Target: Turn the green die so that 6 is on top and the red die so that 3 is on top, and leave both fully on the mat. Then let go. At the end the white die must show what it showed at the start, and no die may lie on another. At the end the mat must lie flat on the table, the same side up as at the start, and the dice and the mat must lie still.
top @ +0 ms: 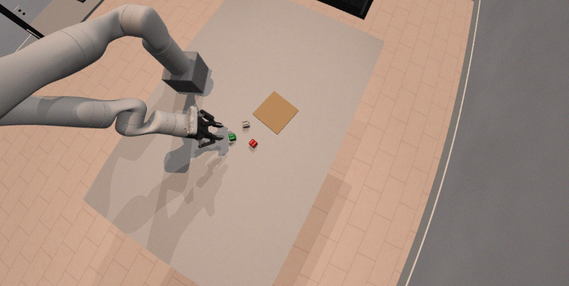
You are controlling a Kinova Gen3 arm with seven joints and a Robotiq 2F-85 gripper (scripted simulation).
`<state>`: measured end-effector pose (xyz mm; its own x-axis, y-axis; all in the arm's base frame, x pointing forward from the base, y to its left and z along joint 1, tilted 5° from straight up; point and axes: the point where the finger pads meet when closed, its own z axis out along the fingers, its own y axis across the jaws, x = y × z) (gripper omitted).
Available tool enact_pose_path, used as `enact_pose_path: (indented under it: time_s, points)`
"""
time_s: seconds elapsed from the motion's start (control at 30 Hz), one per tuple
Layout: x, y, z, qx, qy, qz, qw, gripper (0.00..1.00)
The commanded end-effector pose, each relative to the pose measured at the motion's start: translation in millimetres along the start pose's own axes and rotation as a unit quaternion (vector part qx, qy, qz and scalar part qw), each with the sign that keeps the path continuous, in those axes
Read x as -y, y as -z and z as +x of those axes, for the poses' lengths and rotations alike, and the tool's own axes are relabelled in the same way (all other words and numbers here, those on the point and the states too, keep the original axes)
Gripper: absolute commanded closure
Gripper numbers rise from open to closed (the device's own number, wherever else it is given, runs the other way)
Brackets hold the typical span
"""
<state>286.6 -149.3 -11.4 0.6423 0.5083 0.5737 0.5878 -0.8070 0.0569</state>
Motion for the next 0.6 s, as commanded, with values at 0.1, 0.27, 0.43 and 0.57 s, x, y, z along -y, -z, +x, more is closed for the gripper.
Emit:
enact_pose_path:
  time_s: [0.1,0.27,0.43,0.57]
  points:
    - [-2.6,1.1,17.6,0.040,0.021,-0.003,0.999,0.59]
    - [-2.0,-0.2,23.0,0.096,0.021,-0.004,0.995,0.59]
    - [-1.9,-1.1,28.3,0.148,0.021,-0.005,0.989,0.59]
    - [-1.7,-1.1,34.1,0.183,0.020,-0.007,0.983,0.59]
